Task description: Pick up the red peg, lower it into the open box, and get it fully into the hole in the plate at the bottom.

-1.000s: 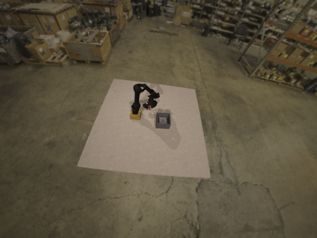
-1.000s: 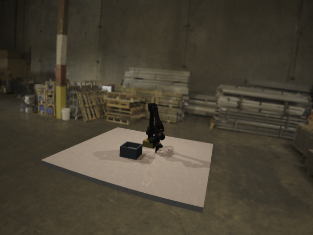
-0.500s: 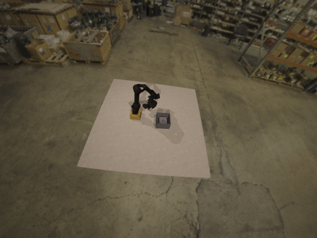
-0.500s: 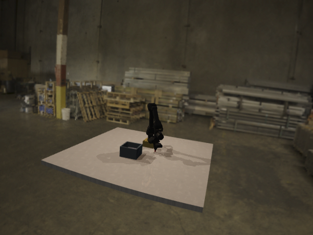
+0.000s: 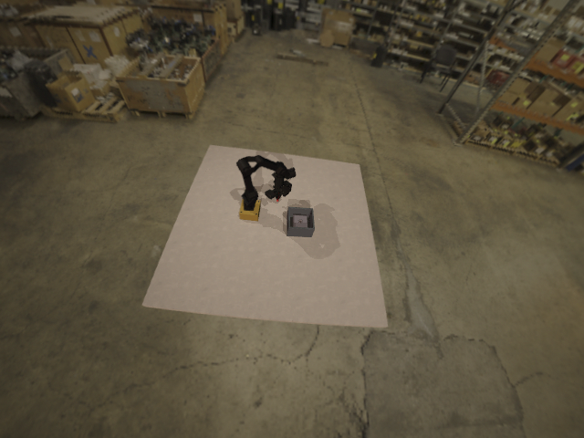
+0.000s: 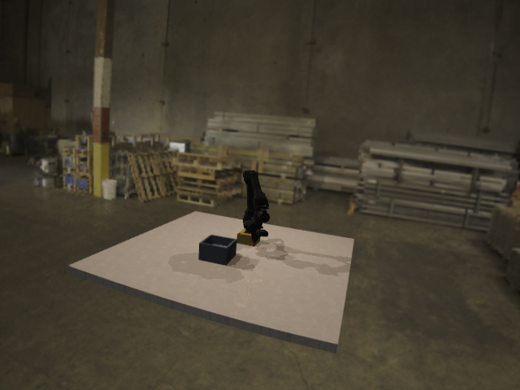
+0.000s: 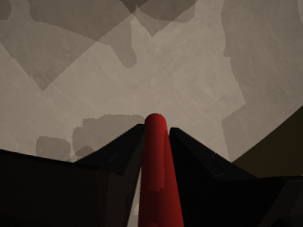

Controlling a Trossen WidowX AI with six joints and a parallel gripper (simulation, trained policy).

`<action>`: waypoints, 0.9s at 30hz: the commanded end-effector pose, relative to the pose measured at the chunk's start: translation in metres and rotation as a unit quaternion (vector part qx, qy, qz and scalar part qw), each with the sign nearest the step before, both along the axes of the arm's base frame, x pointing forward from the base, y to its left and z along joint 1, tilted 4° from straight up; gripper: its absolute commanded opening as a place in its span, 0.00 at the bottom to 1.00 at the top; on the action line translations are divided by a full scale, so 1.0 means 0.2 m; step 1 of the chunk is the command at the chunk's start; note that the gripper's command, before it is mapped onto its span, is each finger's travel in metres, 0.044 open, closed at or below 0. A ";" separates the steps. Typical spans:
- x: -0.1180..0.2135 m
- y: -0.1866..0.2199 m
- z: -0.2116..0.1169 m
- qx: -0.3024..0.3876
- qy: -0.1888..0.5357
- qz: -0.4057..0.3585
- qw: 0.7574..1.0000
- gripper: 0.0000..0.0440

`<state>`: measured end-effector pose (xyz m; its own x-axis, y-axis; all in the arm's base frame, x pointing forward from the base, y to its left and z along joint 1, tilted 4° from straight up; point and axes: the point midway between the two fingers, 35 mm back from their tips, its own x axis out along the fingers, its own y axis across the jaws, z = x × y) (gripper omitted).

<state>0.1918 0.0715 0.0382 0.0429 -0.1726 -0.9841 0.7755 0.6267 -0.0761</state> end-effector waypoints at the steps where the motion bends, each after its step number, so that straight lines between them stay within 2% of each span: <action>1: 0.05 -0.03 0.09 -0.007 -0.020 0.017 1.000 0.00; 14: 0.20 -0.14 0.34 -0.025 -0.062 0.044 0.997 0.00; 27: 0.35 -0.34 0.41 -0.030 -0.081 0.016 0.996 0.00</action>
<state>0.2535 0.0141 0.1148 0.1936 -0.2235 -0.9553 0.7503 0.6611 -0.0026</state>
